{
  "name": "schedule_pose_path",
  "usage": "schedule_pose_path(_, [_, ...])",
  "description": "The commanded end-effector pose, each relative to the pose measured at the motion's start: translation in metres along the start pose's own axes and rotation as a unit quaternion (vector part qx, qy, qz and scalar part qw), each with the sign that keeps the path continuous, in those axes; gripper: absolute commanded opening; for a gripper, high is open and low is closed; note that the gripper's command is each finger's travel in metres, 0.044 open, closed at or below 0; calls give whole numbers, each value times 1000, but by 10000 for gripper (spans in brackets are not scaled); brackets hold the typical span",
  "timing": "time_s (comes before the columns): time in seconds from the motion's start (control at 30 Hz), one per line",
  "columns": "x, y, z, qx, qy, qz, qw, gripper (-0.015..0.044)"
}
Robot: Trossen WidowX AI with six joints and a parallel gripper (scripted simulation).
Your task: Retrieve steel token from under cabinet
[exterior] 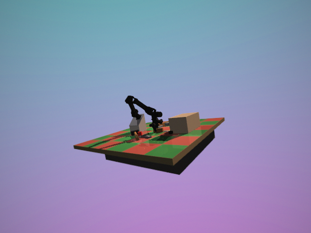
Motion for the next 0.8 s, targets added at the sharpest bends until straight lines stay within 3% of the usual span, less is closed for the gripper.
schedule_pose_path(0.0, [0, -8, -3, 7, 1, -5, 1000, 0])
schedule_pose_path(0.77, [-1, -32, -7, 7, 2, -6, 1000, 0])
Point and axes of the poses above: the point midway between the two fingers, 35 mm back from their tips, its own x axis out along the fingers, its own z axis across the jaws, y = z × x, the point moved 10 cm from there along -x, back along the fingers, and after that the axes turned 8 degrees about -x, right-handed, at the moved point
